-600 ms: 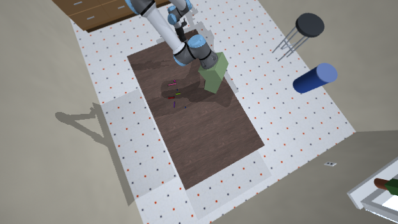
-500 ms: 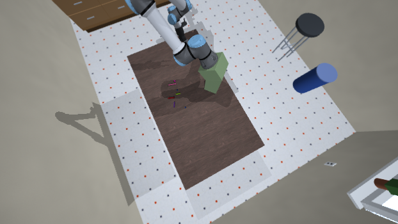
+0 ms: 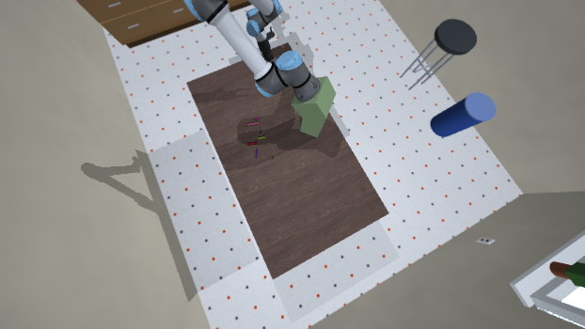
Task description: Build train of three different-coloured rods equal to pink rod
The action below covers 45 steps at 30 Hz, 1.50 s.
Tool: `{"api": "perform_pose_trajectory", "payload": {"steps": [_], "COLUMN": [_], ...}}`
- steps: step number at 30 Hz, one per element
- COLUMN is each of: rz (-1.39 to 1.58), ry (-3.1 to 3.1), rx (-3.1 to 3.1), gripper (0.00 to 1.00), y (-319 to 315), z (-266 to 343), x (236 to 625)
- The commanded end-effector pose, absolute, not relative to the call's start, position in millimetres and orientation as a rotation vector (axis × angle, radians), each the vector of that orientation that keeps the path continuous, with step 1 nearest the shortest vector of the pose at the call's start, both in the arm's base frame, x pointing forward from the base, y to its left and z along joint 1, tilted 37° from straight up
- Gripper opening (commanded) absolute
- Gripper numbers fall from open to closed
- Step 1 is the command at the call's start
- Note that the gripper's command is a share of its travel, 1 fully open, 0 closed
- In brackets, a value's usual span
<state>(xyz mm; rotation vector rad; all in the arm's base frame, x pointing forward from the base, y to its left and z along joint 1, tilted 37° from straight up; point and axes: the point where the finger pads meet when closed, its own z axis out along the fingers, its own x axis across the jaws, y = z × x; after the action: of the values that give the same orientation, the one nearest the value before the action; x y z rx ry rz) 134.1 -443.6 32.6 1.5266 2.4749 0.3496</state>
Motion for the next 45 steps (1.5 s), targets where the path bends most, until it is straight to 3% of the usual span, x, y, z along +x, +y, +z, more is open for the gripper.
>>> {"api": "perform_pose_trajectory", "payload": {"steps": [1,16,33,45], "rz": [0.348,0.325,0.204,0.000], "ry": [2.475,2.492,2.569,2.659], "rx": [1.526,1.492,1.296,0.960], "gripper": [1.00,1.00,1.00,1.00], "y": [-443.8,-434.8,-382.7,-296.1], "z": [32.9,31.4,22.5,5.3], "x": [134.0,142.0,181.9,251.5]}}
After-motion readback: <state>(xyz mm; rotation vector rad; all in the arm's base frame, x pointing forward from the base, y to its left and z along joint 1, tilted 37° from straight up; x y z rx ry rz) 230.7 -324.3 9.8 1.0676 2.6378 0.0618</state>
